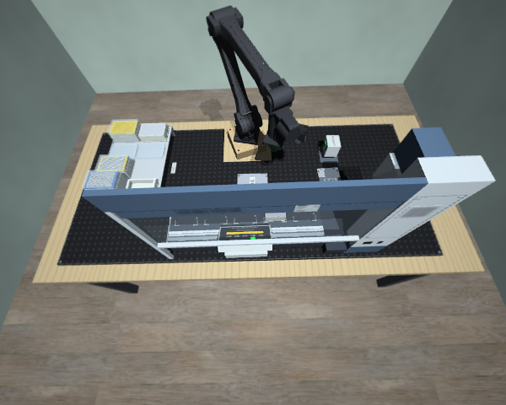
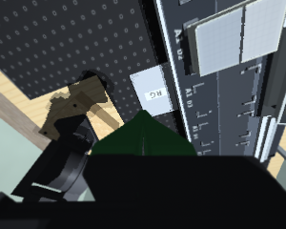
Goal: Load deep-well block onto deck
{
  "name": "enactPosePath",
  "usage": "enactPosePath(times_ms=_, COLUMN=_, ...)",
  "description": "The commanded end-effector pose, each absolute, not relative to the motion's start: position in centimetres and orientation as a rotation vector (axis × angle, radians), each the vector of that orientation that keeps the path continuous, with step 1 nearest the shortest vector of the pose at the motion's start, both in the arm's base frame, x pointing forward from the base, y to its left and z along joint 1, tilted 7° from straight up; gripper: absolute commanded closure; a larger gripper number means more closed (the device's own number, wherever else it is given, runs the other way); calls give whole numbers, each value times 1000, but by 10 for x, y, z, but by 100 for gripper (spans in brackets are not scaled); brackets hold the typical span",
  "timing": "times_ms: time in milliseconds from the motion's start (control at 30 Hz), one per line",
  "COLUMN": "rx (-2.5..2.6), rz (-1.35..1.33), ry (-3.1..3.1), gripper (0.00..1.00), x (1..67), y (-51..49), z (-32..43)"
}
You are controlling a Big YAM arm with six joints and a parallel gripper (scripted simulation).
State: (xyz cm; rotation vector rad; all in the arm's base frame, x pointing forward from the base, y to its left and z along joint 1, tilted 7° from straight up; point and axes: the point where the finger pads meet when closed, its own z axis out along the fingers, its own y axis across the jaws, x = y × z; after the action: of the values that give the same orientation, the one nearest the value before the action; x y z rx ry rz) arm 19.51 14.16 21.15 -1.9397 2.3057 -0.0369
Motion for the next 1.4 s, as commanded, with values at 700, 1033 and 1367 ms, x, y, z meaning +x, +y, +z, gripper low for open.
enactPosePath(times_ms=700, rx=-2212, rz=-76, ry=1947, gripper=100, x=204, y=181, z=238)
enactPosePath(times_ms=1033, rx=-2211, rz=-60, ry=1947, gripper=100, x=194, y=228, z=240)
enactPosePath(times_ms=1367, rx=-2212, rz=-49, ry=1949, gripper=100, x=185, y=269, z=241)
